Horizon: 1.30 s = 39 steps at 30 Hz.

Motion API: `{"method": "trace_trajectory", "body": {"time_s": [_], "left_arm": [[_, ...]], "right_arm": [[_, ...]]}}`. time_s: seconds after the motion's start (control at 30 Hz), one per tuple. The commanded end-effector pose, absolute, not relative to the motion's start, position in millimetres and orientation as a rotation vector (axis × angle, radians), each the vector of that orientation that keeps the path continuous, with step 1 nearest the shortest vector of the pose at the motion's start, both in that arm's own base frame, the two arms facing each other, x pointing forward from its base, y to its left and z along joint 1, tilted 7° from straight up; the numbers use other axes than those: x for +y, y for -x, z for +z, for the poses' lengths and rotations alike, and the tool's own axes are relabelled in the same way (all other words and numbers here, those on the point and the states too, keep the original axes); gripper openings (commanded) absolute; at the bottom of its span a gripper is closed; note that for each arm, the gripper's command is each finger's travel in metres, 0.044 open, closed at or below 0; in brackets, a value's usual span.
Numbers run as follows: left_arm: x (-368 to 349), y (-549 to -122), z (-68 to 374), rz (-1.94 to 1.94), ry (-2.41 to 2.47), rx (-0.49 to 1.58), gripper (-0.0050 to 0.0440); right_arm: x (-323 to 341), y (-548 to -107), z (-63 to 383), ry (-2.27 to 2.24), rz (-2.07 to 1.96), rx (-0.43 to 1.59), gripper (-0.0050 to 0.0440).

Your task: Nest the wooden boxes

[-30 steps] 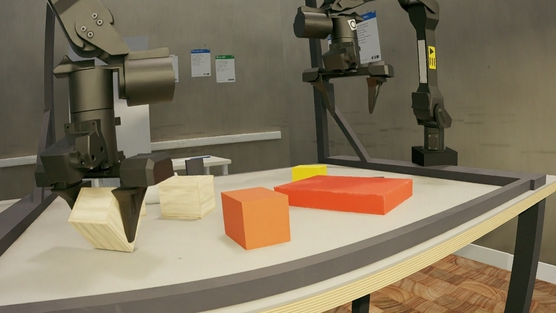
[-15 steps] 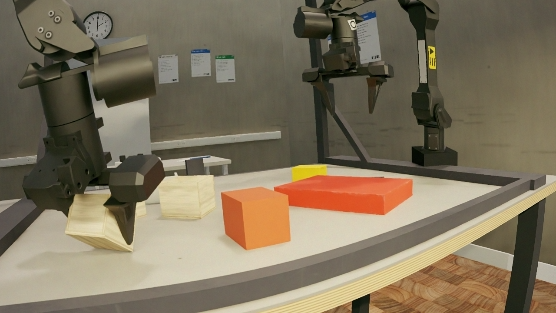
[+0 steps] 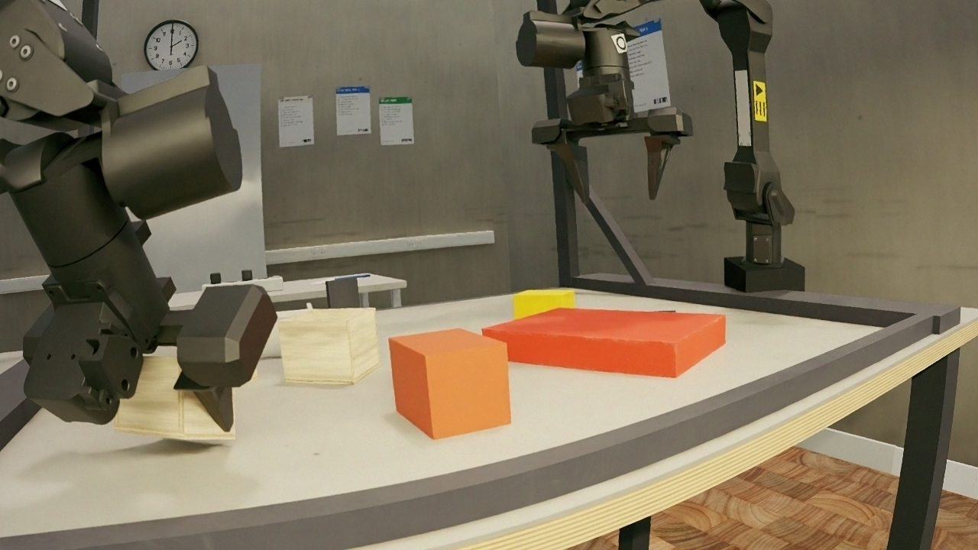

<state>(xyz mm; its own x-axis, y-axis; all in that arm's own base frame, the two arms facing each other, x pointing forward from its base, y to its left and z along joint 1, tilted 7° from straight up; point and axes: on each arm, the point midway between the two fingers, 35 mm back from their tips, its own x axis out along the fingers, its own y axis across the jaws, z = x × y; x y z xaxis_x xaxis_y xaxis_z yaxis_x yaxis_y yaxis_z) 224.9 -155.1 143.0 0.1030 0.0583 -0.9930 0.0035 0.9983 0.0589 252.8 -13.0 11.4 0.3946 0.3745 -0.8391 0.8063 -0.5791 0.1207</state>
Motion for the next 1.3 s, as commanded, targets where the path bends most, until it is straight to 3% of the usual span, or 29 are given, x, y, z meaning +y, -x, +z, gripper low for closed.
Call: {"method": "trace_trajectory", "body": {"time_s": [0.0,0.63,0.67,0.7,0.77,1.27], "left_arm": [[-155.5,-225.4,148.8,0.033,-0.036,1.451,0.04],[-155.5,-225.4,148.8,0.033,-0.036,1.451,0.04],[-155.5,-225.4,148.8,0.033,-0.036,1.451,0.04],[-155.5,-225.4,148.8,0.033,-0.036,1.451,0.04],[-155.5,-225.4,148.8,0.033,-0.036,1.451,0.04],[-155.5,-225.4,148.8,0.033,-0.036,1.451,0.04]], "right_arm": [[-15.0,-250.7,8.3,-2.184,-1.025,1.047,-0.005],[-23.0,-248.1,-4.6,-2.358,-0.759,1.153,-0.005],[-23.0,-248.1,-4.6,-2.358,-0.759,1.153,0.0024],[-23.0,-248.1,-4.6,-2.358,-0.759,1.153,0.0048],[-23.0,-248.1,-4.6,-2.358,-0.759,1.153,0.0048],[-24.1,-249.8,-2.1,-2.354,-0.75,1.146,0.04]]}}
